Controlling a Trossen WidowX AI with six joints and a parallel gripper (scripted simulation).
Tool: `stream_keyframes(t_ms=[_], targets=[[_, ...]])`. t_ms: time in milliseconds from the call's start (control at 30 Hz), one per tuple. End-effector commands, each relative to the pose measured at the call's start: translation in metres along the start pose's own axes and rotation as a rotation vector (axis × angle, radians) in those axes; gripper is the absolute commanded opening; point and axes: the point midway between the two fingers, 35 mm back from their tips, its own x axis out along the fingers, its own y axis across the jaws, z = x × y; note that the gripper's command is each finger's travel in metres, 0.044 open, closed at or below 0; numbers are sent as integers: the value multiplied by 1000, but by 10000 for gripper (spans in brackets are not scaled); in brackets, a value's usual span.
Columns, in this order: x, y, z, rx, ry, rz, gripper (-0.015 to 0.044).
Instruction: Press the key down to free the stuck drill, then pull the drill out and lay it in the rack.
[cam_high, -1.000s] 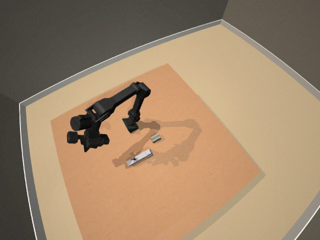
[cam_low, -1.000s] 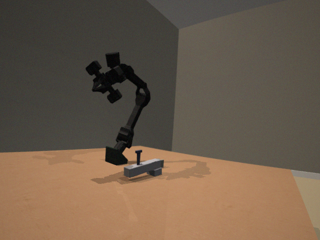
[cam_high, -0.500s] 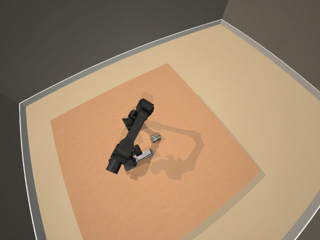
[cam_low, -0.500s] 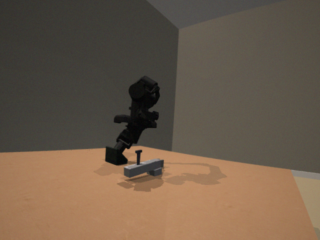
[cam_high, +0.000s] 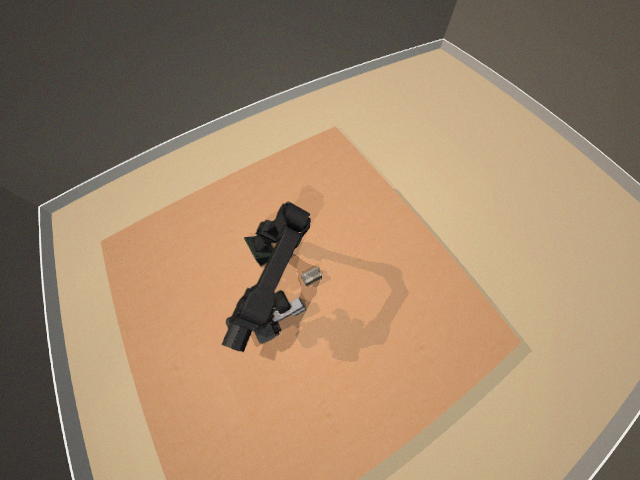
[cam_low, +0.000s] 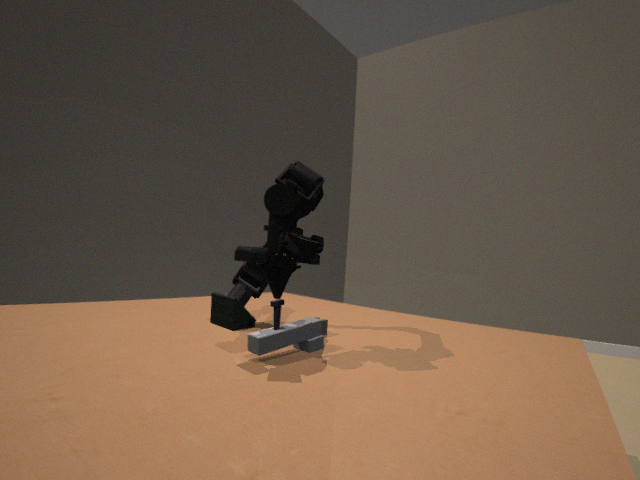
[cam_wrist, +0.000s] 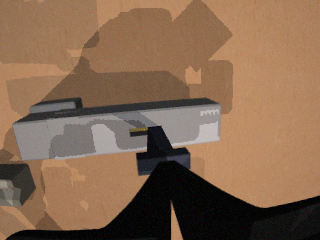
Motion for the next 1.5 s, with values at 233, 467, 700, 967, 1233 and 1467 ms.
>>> stream_keyframes(t_ms=[233, 467, 700, 967, 1233, 1467], targets=[[9, 1, 0, 6, 2, 6, 0], [11, 1, 0, 6, 1, 6, 0], [13, 1, 0, 6, 1, 6, 0], [16, 2, 0, 6, 1, 6, 0], [18, 3, -1, 6, 1, 6, 0], [20, 3, -2, 6, 1, 6, 0]])
